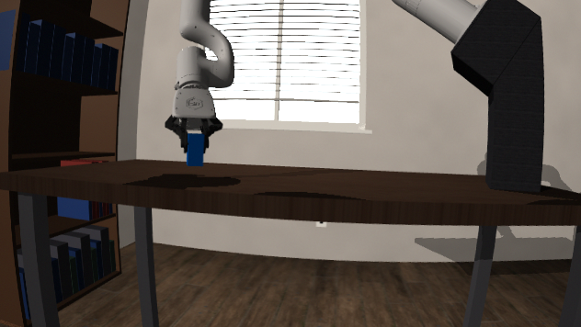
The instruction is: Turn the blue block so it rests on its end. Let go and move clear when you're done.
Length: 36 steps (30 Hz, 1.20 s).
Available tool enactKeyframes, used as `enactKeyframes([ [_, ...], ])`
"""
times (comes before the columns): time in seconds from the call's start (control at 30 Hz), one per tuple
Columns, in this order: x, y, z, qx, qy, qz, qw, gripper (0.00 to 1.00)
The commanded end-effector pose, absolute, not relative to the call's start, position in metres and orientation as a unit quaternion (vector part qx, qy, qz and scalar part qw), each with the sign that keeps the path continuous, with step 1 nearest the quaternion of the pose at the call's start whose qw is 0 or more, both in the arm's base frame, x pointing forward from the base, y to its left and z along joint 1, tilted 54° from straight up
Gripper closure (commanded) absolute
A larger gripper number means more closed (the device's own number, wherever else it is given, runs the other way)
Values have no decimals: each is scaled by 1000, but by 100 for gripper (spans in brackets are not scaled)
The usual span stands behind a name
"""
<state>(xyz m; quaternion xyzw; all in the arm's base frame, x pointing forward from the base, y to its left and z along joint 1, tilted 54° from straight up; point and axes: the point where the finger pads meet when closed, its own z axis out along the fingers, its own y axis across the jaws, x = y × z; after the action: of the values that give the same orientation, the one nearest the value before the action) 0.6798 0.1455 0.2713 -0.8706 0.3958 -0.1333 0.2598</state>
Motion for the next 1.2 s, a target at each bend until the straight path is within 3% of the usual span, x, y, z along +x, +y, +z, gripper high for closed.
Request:
enactKeyframes([
  [0.0,680,146,272,-871,395,-131,261,66],
  [1.17,699,140,258,-871,395,-131,261,66],
])
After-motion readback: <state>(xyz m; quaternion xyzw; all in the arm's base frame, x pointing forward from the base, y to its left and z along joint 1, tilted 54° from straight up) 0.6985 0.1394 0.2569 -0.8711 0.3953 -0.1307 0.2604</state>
